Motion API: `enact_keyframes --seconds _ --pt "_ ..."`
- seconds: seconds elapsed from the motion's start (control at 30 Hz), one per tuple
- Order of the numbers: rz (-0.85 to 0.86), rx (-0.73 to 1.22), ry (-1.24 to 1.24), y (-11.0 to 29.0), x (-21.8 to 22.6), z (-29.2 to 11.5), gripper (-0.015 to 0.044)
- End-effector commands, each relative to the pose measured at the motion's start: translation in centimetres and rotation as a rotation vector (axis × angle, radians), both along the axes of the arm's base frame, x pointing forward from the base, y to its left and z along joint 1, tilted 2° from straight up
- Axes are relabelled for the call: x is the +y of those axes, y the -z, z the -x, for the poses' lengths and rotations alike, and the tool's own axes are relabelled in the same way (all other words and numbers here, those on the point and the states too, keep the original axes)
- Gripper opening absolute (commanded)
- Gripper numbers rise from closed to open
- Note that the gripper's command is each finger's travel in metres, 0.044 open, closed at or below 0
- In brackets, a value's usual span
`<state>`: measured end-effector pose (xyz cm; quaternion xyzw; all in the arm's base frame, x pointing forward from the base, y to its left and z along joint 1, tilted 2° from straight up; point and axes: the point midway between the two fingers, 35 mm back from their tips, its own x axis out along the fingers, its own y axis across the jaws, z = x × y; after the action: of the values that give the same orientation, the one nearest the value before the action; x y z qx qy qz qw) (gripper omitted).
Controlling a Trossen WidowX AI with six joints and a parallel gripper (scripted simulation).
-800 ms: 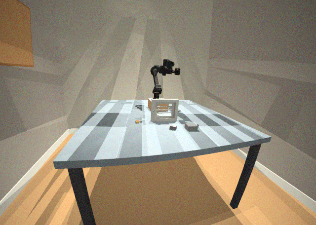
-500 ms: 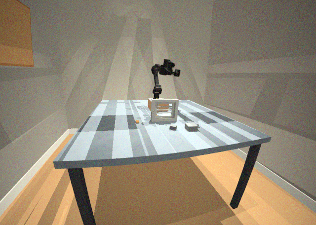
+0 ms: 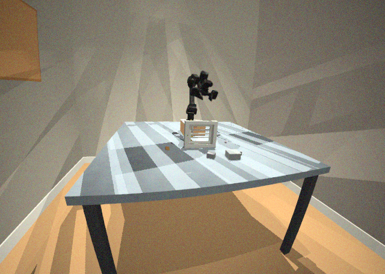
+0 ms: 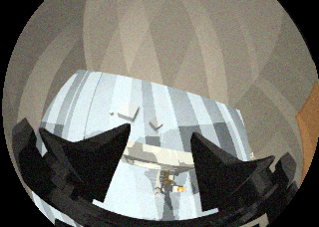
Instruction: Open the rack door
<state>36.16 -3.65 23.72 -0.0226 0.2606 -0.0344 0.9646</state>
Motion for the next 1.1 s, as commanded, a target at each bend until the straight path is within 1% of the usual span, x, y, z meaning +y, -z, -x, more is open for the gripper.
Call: enact_keyframes --seconds 0.0,0.47,1.07 --pt "0.002 0.115 0.011 1.4 -1.1 -0.3 0.0289" --pt "-0.035 0.506 0.050 6.4 -4.4 0.4 0.0289" --pt "-0.165 0.988 0.064 10.8 -7.6 3.8 0.0289"
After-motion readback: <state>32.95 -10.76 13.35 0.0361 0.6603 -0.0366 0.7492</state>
